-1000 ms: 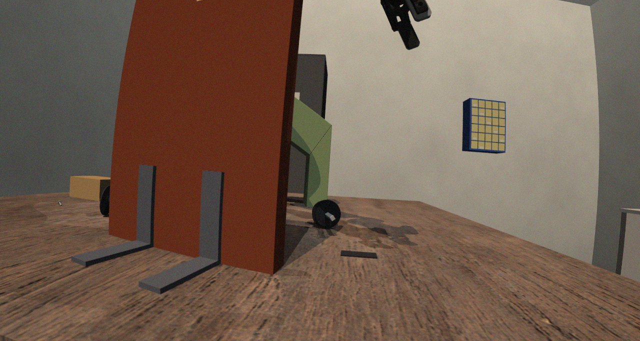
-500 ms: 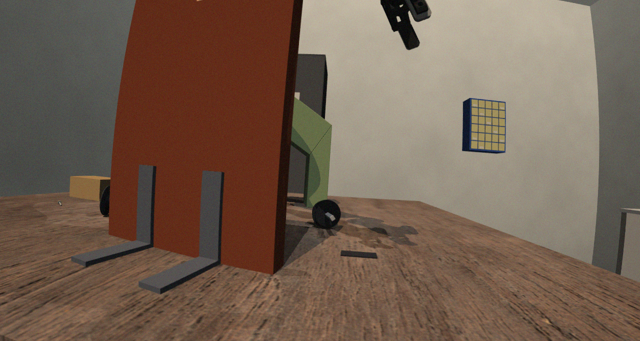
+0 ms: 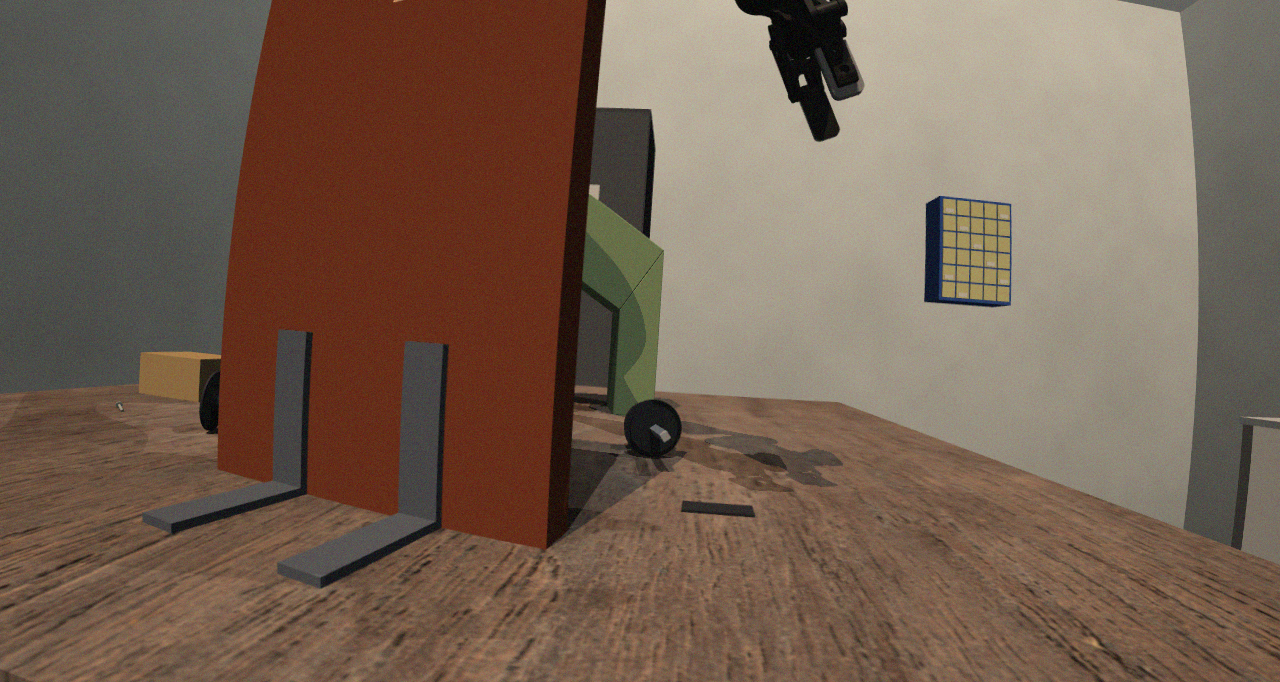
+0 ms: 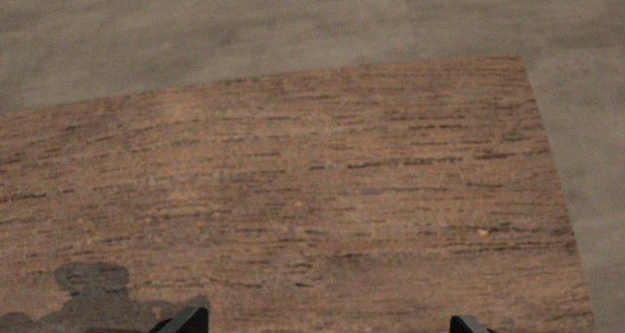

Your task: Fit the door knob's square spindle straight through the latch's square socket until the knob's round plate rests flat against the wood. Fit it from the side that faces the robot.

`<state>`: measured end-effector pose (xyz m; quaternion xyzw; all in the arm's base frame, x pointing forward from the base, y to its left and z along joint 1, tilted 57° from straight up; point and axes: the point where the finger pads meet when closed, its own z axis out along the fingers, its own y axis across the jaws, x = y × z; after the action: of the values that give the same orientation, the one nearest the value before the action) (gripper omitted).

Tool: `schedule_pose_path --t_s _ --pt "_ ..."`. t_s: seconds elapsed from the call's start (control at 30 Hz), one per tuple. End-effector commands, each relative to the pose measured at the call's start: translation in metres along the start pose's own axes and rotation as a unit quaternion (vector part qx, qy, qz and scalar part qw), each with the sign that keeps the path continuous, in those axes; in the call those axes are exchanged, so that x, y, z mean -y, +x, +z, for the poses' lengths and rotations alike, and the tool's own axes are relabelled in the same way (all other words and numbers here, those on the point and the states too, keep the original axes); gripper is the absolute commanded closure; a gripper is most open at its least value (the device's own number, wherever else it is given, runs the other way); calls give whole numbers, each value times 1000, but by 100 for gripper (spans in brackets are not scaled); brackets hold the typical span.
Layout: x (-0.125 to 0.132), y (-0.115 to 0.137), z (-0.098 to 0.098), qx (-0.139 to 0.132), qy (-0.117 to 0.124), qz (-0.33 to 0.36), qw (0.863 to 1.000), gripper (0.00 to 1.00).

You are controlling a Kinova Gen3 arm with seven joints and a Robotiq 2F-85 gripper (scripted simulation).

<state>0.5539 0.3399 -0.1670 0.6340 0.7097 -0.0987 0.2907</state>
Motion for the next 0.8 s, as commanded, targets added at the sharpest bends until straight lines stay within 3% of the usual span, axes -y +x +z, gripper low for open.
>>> schedule_pose_path --t_s 0.0,0.2,0.4,0.47,0.77 --pt "25 5 10 4 4 -1 1000 0" --pt "77 -13 40 34 10 -10 999 0" --pt "135 -50 67 73 10 -22 997 0" --pt "135 -50 67 73 10 -22 997 0" --pt "206 -130 87 136 -2 -42 990 0"
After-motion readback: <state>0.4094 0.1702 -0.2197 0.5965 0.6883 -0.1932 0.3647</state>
